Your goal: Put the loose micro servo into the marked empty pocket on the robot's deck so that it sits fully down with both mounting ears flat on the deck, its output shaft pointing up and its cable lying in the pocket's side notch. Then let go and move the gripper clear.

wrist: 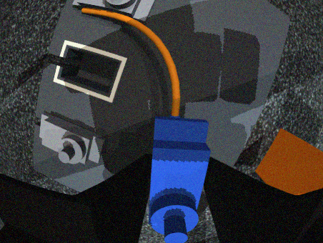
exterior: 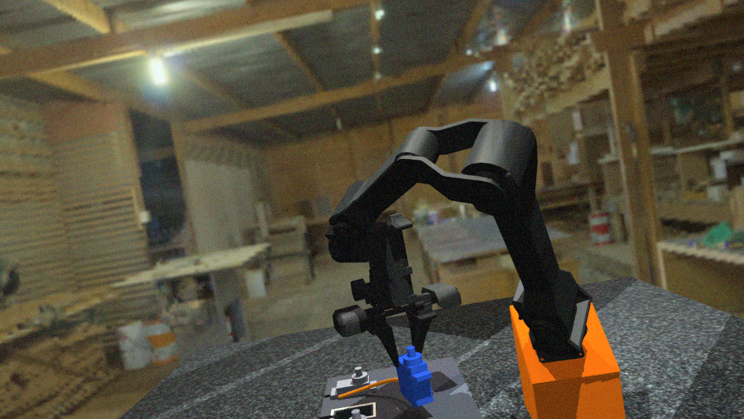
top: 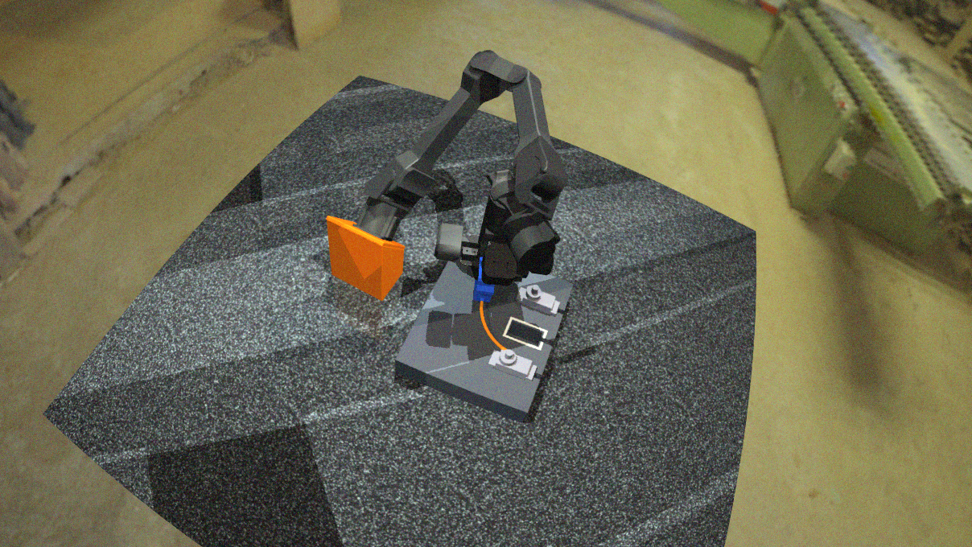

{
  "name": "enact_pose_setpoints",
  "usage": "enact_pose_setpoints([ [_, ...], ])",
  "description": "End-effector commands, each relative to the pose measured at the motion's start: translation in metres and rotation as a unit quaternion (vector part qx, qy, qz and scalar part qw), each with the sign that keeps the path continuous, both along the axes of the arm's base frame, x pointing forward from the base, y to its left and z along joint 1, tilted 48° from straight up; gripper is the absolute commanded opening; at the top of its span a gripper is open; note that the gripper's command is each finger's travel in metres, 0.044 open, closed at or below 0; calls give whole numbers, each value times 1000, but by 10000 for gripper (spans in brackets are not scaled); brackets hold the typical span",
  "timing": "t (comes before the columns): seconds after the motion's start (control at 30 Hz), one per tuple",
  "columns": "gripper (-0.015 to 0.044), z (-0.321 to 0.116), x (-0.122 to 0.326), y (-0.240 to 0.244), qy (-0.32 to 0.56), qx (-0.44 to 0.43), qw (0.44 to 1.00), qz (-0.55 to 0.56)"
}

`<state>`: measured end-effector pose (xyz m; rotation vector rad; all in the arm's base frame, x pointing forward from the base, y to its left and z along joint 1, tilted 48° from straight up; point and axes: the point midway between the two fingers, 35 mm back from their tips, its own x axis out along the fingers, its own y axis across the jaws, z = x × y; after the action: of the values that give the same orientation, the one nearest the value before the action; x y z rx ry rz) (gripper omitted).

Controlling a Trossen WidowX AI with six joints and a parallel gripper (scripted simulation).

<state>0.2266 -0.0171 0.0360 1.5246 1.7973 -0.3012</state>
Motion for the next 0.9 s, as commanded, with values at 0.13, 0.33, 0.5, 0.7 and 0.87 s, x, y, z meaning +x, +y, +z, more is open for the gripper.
enact_pose_setpoints([
  [0.13, 0, -15, 4, -18, -7, -4, 1000, -2],
  [0.33, 0, -15, 4, -18, -50, -4, 998, 37],
  [0.5, 0, -15, 4, -18, -113, -3, 989, 94],
  [0.7, 0, -15, 4, -18, -188, -2, 969, 161],
  [0.87, 0, -15, 4, -18, -249, -2, 944, 216],
])
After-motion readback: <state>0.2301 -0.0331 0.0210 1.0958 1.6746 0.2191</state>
